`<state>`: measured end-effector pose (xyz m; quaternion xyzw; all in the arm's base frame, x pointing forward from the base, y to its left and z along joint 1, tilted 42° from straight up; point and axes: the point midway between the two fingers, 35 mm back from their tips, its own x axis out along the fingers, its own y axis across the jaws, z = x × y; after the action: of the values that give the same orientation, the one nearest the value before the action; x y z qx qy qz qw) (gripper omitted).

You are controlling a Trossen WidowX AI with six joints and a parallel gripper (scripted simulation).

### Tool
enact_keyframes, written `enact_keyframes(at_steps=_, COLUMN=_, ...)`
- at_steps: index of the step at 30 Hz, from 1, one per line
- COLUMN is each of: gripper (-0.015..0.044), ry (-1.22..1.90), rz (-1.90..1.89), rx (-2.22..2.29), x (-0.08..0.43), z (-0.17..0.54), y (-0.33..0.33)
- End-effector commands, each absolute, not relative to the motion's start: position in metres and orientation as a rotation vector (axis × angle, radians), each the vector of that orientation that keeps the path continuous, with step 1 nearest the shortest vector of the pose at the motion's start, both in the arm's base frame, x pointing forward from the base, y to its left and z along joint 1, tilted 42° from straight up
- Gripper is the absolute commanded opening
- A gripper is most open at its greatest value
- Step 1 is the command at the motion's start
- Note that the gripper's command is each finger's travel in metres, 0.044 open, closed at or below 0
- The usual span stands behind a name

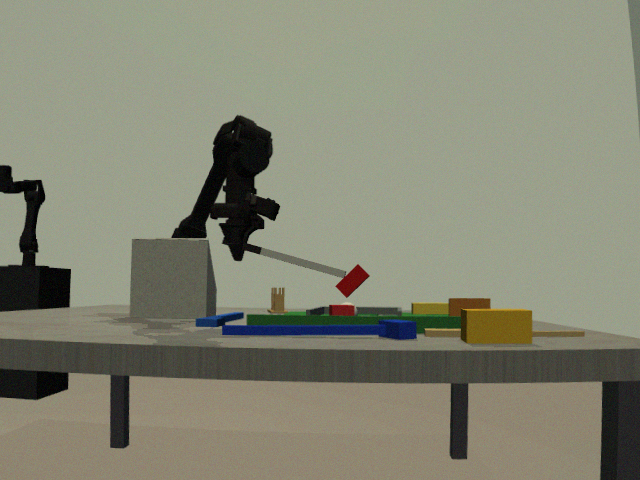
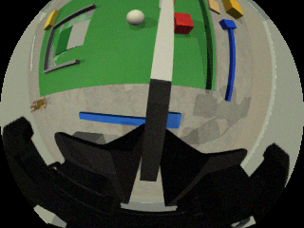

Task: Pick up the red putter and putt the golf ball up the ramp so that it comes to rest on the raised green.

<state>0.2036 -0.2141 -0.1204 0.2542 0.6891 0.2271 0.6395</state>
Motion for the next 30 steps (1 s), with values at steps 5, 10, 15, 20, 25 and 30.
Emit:
enact_keyframes(at_steps=5, gripper=0.0, ry=1.57, rz=0.518, rx=0.597, x=0.201, z=-0.135, y=-0.198)
enact_keyframes(at_steps=10, gripper=0.0, ry=1.57, rz=0.518, rx=0.597, x=0.201, z=-0.14, y=-0.194)
enact_keyframes(at_steps=15, gripper=0.0, ry=1.57, rz=0.519, rx=0.597, x=0.201, z=-0.146, y=-0.189)
enact_keyframes(at_steps=20, gripper=0.0, ry=1.57, rz=0.519, rx=0.597, x=0.201, z=-0.152, y=-0.184)
enact_keyframes(at_steps=25, gripper=0.0, ry=1.57, rz=0.519, rx=0.597, x=0.2, z=-0.157, y=-0.179)
enact_keyframes(at_steps=30, gripper=0.0, ry=1.575, rz=0.525, rx=0.586, x=0.2, z=-0.155, y=-0.182)
